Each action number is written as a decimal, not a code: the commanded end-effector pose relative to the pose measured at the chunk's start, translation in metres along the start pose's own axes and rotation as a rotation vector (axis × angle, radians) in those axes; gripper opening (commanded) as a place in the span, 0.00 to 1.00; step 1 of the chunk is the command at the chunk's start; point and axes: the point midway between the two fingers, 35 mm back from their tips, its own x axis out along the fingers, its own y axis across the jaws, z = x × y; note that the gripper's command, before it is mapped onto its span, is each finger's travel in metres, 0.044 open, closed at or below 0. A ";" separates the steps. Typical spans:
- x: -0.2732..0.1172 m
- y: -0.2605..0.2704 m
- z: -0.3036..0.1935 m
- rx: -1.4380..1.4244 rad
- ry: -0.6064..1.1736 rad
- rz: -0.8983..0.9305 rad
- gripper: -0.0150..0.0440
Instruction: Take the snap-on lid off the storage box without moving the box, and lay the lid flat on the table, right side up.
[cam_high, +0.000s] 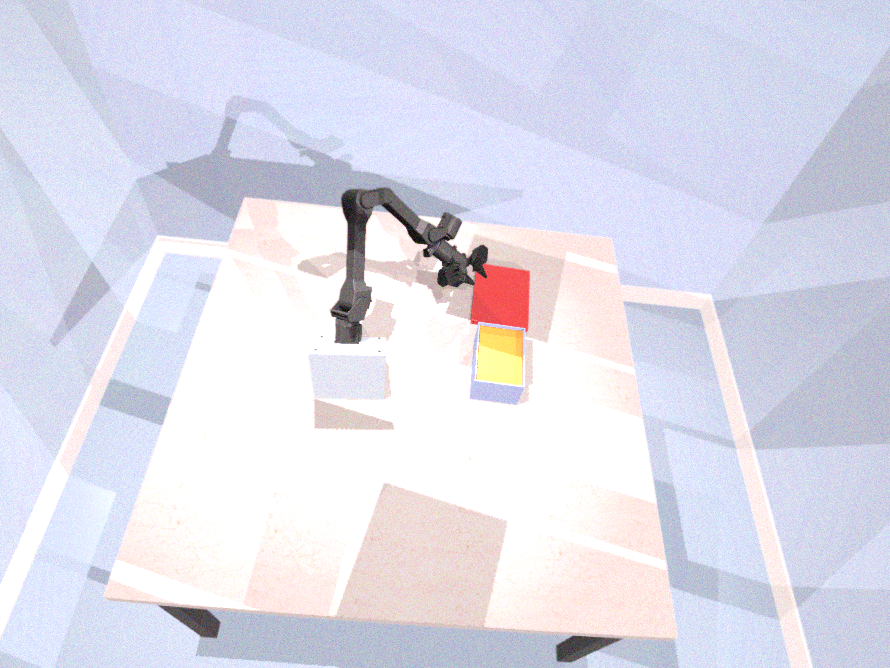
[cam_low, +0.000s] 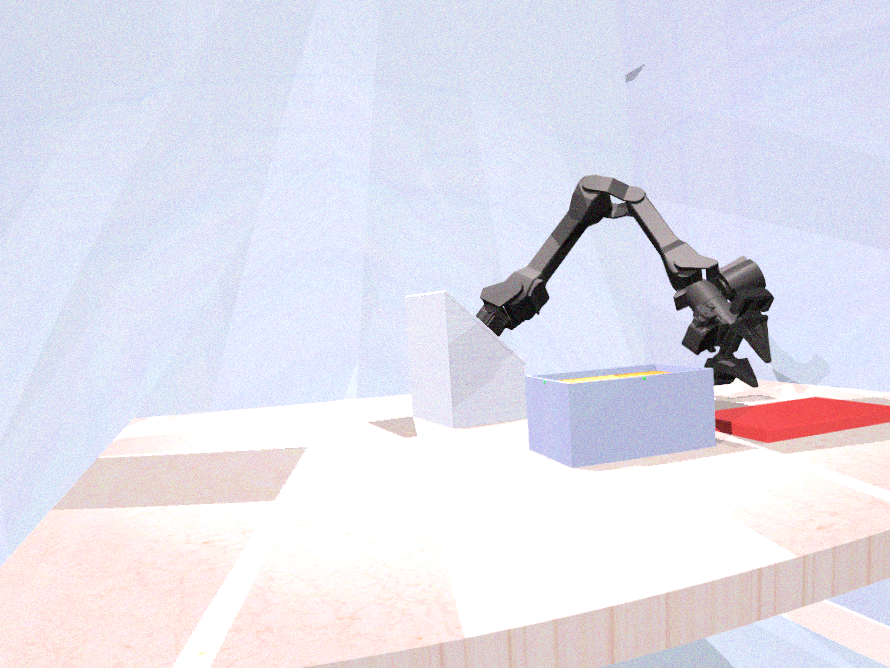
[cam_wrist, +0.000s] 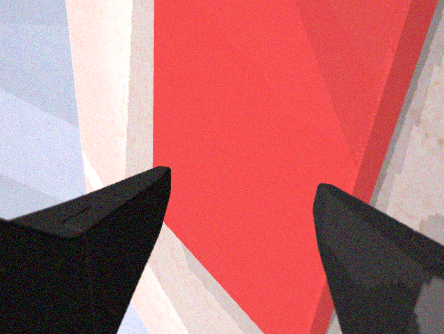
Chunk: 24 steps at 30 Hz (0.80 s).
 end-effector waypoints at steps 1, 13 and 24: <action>-0.001 -0.001 0.000 0.000 0.002 -0.004 0.76; -0.019 -0.016 0.000 0.001 0.002 -0.005 1.00; -0.036 -0.030 0.000 0.002 0.001 -0.006 1.00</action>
